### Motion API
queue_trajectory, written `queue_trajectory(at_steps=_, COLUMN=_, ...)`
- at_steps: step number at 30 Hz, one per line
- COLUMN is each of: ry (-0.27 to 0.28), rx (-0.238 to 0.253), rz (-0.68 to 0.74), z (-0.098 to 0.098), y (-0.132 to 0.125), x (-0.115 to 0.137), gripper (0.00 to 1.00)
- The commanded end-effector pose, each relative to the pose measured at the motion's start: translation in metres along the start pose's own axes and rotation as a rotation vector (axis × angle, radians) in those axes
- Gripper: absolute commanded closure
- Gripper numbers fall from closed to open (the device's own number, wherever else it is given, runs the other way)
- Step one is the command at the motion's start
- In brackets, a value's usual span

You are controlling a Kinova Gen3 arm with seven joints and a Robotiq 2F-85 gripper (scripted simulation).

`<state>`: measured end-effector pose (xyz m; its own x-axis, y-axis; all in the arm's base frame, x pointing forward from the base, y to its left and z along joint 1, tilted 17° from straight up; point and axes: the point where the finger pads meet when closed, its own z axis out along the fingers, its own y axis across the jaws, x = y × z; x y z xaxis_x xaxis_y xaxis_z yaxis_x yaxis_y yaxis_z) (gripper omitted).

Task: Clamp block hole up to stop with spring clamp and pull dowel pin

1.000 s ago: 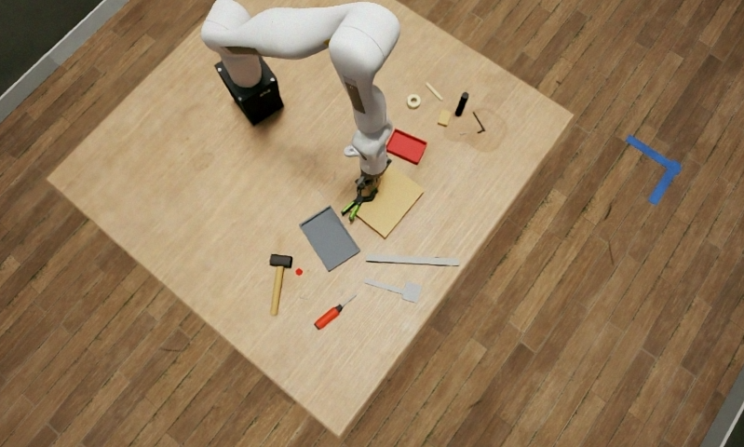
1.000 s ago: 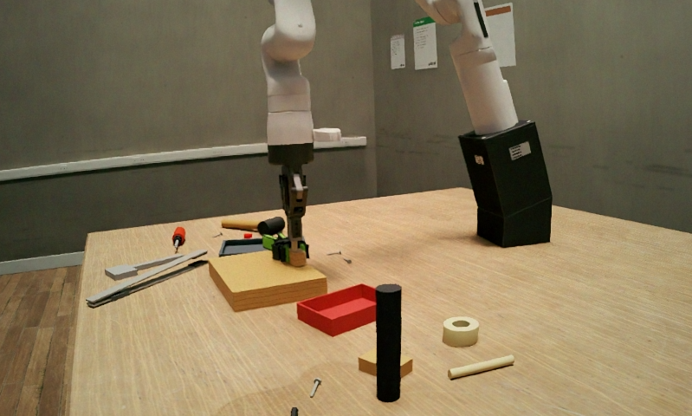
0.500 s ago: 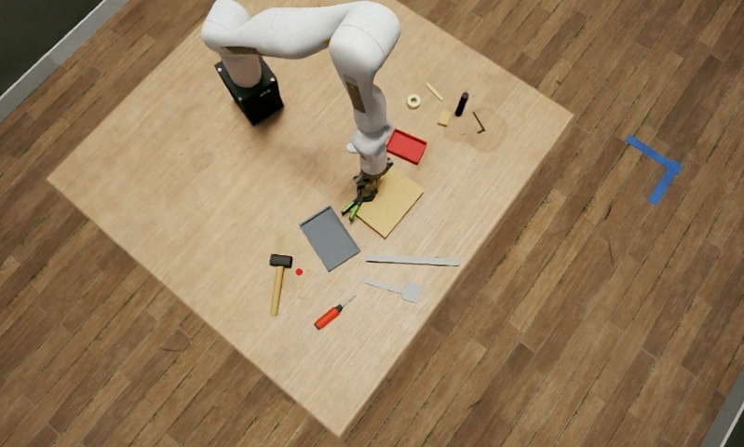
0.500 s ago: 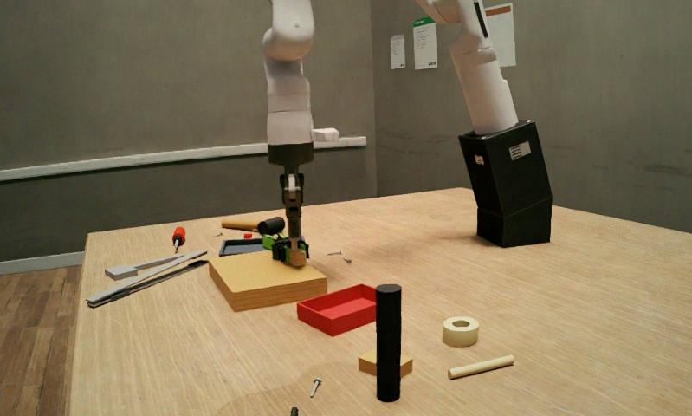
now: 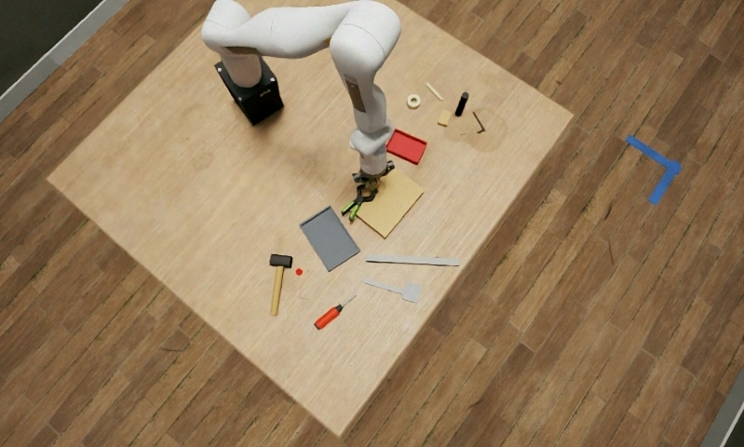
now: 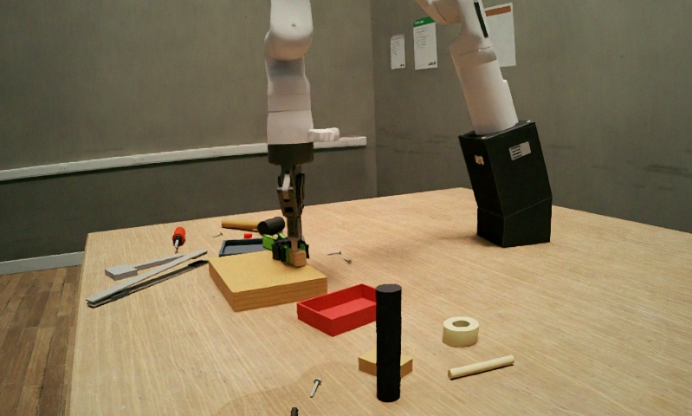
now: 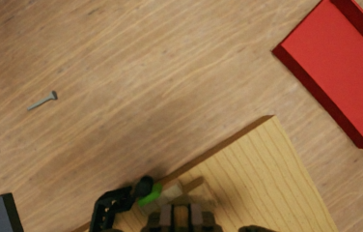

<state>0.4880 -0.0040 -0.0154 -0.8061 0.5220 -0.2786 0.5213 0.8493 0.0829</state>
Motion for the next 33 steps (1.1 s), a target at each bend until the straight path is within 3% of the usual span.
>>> queue_trajectory(at_steps=1, ry=0.005, rx=0.007, rz=0.038, z=-0.0011, y=-0.0027, x=0.0022, gripper=0.90)
queue_trajectory(at_steps=11, ry=0.005, rx=0.007, rz=0.150, z=-0.0015, y=-0.0026, x=0.0022, gripper=0.90)
queue_trajectory(at_steps=33, ry=0.002, rx=0.004, rz=-0.079, z=-0.0023, y=-0.0020, x=0.0010, gripper=0.90)
